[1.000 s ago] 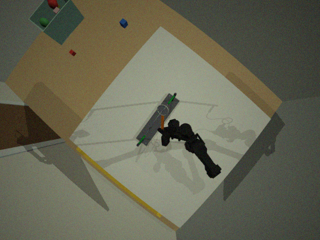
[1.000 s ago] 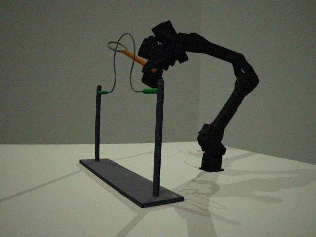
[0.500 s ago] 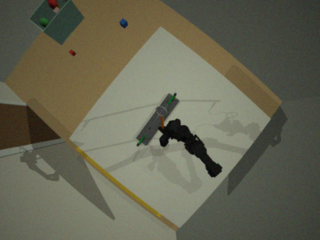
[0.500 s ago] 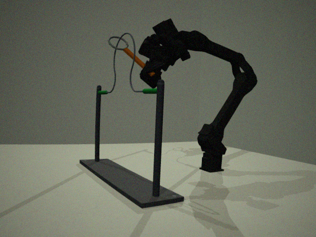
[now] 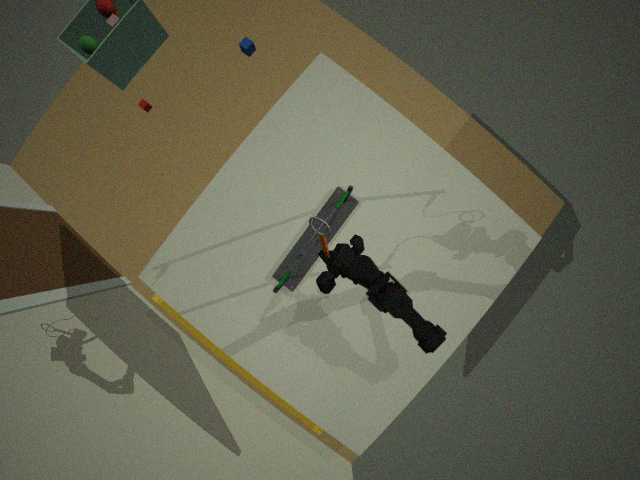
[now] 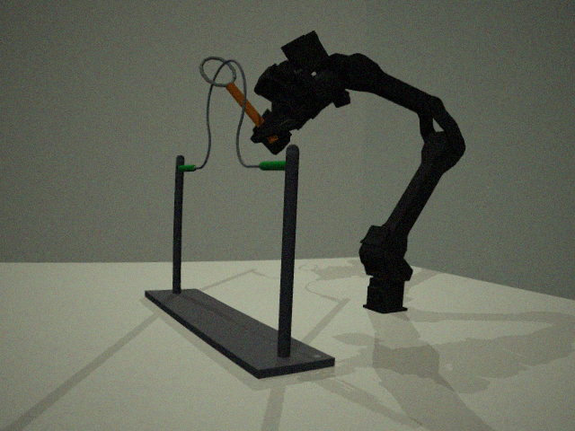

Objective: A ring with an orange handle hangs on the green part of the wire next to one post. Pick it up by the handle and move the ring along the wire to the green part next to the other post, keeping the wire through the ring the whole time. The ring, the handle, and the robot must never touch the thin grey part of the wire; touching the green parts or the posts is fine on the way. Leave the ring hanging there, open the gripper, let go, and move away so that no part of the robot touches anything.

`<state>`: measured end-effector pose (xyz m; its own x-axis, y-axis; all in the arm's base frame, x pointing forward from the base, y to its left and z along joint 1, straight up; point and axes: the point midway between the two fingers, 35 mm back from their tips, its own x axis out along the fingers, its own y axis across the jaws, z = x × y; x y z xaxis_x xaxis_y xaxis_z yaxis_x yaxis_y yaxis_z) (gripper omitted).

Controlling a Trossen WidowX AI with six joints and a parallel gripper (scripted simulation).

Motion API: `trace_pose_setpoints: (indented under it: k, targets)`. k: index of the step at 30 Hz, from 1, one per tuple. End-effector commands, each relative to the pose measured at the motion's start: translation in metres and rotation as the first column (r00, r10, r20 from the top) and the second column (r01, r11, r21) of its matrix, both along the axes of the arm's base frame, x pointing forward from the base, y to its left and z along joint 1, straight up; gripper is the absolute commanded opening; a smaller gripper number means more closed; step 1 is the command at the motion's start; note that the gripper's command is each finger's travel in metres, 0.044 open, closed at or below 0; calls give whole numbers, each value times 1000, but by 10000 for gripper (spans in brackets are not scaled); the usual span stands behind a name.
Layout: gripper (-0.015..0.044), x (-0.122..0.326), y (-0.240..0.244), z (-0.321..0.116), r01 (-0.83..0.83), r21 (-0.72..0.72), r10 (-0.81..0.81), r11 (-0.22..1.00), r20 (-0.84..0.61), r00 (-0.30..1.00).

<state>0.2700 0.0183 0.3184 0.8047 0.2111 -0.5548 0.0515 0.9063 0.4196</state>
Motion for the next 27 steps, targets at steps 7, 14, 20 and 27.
trace_pose_setpoints:
  k: [7, 14, 20, 27]
  targets:
    - [-150, 0, -6, -1, 3, -154, -1, 988, 15, 1000]
    - [-150, 0, -9, -2, 7, -251, -1, 968, 22, 1000]
    - [-150, 1, -13, -3, 10, -332, 0, 943, 29, 1000]
    - [-150, 1, -17, -4, 14, -423, 1, 906, 36, 999]
